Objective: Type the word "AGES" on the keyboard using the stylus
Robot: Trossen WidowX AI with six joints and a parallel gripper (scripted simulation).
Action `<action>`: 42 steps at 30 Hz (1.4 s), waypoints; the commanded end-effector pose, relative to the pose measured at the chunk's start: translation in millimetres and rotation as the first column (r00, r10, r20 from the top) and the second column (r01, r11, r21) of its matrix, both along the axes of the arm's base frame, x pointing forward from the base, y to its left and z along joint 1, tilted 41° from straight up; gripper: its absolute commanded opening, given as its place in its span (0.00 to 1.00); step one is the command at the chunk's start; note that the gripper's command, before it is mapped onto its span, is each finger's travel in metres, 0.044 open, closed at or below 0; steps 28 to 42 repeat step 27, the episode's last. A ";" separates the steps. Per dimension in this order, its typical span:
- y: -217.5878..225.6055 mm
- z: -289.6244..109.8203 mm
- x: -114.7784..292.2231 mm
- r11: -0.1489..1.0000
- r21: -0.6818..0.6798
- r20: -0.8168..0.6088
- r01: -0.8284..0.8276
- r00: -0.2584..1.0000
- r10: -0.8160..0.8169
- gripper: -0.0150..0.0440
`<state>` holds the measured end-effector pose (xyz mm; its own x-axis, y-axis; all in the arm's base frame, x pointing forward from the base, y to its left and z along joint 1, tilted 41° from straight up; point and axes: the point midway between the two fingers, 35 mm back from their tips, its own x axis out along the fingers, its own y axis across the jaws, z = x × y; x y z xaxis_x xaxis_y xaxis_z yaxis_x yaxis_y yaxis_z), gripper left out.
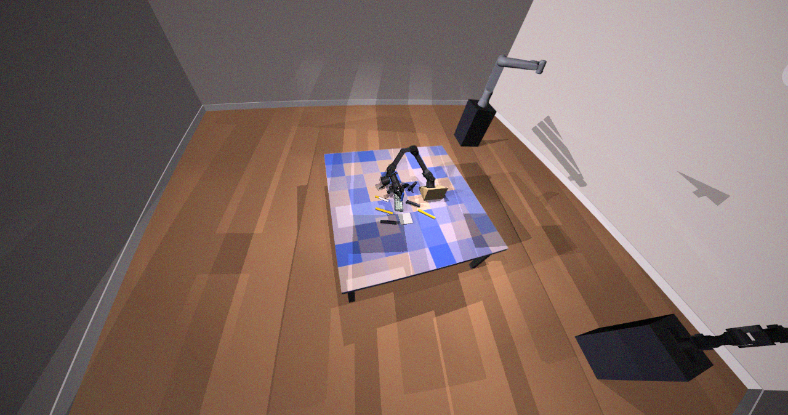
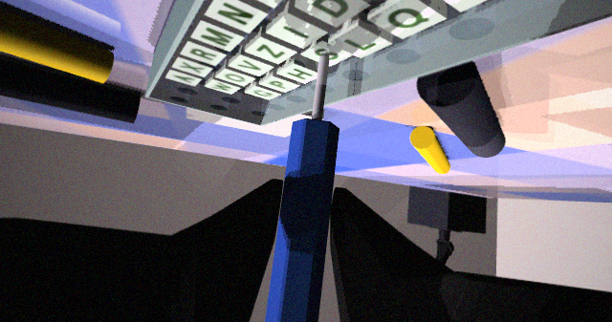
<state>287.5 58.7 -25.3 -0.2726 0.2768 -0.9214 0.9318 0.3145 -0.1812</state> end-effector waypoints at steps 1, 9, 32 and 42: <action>0.1 -0.1 -0.7 1.000 -0.002 0.001 -0.006 1.000 0.006 0.39; 15.2 17.3 -1.7 1.000 -0.001 0.001 -0.006 1.000 0.006 0.39; 23.0 26.5 -5.3 1.000 -0.004 -0.004 -0.010 1.000 0.010 0.39; 23.0 26.5 -5.3 1.000 -0.004 -0.004 -0.010 1.000 0.010 0.39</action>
